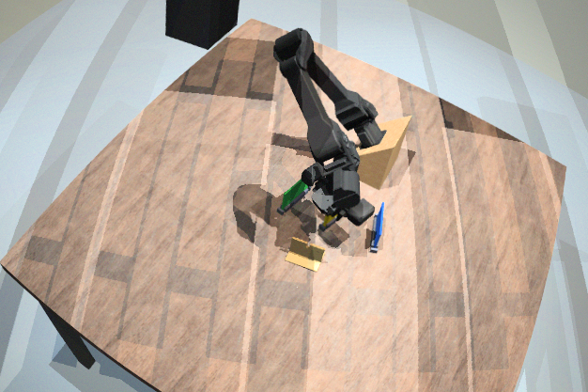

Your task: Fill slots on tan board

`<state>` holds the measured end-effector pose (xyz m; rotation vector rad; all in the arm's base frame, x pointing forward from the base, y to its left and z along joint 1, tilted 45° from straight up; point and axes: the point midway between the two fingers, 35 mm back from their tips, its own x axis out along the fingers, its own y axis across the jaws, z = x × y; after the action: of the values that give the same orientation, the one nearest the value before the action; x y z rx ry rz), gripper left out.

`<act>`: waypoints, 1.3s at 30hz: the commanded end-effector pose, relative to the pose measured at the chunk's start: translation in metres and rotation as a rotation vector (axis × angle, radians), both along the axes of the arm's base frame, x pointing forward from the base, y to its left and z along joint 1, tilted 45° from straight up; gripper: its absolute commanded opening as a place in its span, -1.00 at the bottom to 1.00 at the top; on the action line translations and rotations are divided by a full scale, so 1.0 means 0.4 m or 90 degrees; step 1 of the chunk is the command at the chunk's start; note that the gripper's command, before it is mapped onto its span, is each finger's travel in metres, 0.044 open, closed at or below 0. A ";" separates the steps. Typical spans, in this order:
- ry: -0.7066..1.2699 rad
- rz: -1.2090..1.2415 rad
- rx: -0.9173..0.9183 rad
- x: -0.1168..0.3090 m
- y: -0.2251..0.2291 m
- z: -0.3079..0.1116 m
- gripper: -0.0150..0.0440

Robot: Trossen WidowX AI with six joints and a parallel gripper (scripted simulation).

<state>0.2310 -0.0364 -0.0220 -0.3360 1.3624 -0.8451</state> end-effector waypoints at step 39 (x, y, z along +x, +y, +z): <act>0.008 0.002 -0.004 -0.004 0.039 0.040 -0.49</act>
<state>0.2268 -0.0267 -0.0116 -0.3625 1.3776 -0.8482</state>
